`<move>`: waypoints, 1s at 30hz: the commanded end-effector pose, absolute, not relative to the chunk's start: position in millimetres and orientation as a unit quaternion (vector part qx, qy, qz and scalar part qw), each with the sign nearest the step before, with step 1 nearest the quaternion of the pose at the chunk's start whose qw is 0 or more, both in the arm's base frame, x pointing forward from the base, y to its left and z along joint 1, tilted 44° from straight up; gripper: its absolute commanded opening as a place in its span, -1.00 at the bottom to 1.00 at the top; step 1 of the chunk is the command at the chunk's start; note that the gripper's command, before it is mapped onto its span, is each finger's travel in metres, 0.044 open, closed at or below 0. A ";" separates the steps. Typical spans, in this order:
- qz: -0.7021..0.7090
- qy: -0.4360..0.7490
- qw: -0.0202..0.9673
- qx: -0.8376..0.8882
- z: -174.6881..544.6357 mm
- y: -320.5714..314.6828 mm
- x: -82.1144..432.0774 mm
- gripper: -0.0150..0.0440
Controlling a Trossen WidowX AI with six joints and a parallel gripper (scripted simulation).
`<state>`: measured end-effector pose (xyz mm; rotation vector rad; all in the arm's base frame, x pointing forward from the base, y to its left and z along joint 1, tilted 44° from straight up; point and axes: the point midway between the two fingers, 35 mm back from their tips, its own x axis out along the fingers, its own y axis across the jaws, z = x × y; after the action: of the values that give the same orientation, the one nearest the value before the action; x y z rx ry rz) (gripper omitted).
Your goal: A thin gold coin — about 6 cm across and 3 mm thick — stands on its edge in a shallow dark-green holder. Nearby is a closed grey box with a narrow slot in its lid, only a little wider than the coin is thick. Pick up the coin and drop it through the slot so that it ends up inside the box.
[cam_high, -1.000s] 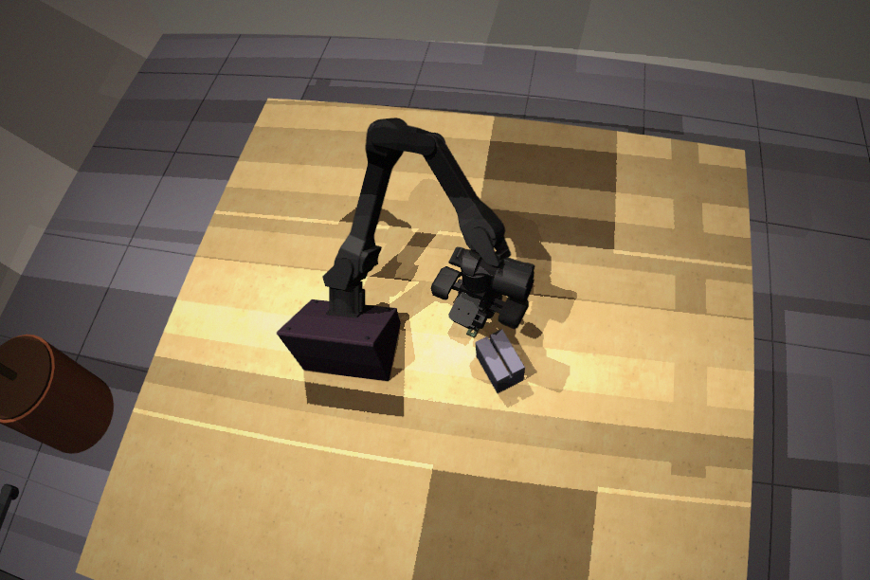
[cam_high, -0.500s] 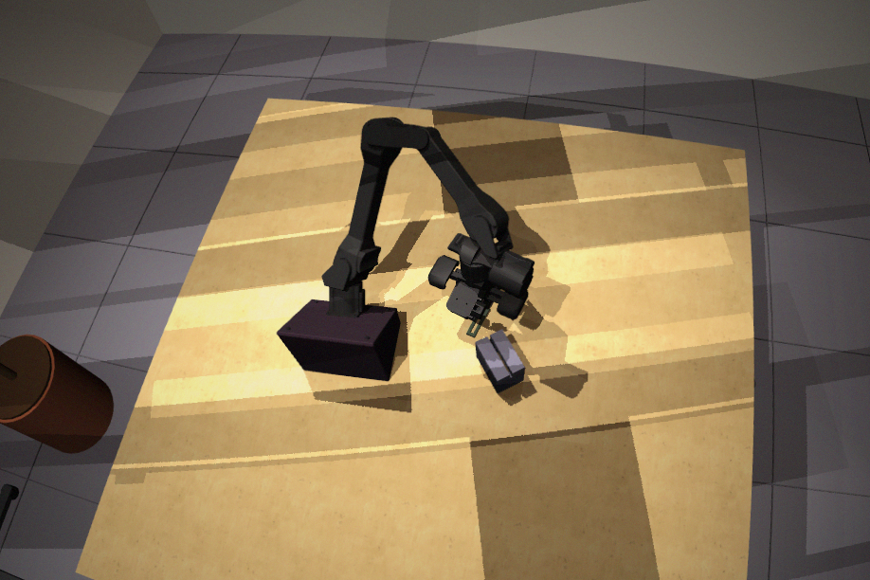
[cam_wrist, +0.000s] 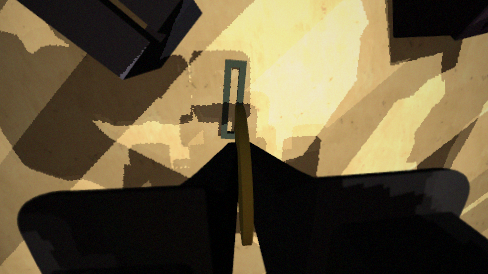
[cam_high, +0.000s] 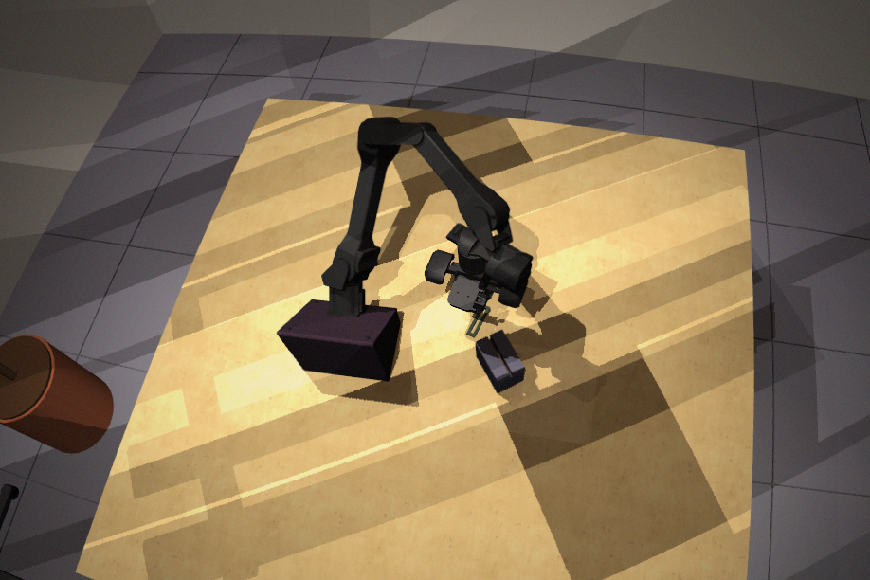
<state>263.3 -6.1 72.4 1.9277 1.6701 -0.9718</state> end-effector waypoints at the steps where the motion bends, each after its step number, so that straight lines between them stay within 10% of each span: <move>1: -0.313 0.618 0.248 0.677 74.4 -6.4 264.2 -0.49; 30: -0.078 0.688 0.468 0.549 77.0 -5.2 271.1 -0.49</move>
<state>269.2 -3.5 77.8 1.3500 1.6893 -0.2015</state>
